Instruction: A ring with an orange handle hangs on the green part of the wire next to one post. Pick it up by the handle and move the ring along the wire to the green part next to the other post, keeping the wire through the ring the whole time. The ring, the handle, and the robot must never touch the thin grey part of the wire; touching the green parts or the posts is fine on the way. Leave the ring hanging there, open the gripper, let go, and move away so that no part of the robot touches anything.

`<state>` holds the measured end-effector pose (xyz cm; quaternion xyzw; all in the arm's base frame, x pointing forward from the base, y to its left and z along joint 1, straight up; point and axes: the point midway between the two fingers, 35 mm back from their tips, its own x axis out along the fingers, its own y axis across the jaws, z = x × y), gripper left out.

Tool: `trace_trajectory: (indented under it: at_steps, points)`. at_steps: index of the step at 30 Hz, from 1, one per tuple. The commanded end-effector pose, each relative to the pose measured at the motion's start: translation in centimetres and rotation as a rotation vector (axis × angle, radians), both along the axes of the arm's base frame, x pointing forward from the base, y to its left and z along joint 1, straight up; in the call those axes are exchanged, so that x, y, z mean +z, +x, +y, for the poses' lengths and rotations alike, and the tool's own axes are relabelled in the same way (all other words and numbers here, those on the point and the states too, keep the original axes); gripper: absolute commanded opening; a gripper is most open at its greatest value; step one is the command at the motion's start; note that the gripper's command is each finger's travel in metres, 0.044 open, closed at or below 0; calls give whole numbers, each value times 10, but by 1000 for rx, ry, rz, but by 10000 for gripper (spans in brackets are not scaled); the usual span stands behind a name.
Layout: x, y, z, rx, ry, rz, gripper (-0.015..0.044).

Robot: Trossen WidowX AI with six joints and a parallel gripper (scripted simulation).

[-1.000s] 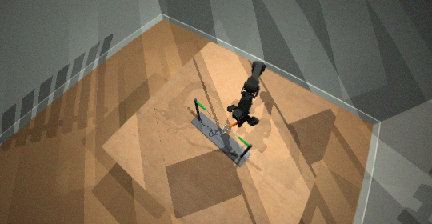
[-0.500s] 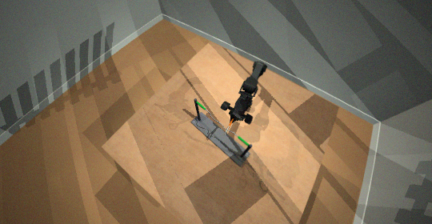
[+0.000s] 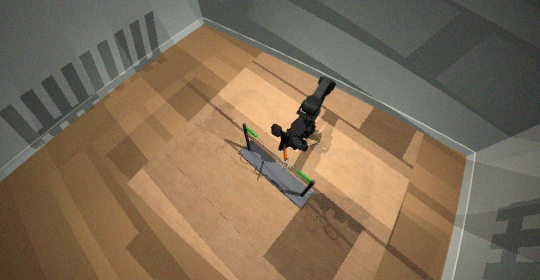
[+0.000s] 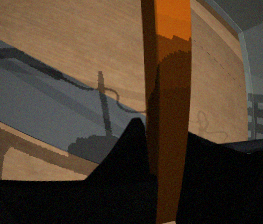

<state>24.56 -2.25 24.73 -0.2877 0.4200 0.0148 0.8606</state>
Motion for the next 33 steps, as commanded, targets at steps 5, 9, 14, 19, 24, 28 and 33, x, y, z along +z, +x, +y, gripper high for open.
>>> trace_trajectory:
  at_steps: [5, 9, 14, 19, 24, 28, 33]
  points:
    - [2, 1, -10, 60, -148, -21, -150]
    - [-2, -1, -8, 51, -151, -30, -150]
    - [-10, -5, 0, 15, -105, -44, -150]
    - [-23, -3, 10, -10, -25, -103, -150]
    - [-38, 0, 24, -47, 82, -182, -150]
    - [-49, 5, 39, -86, 175, -255, -150]
    - [-61, 13, 59, -139, 291, -354, -150]
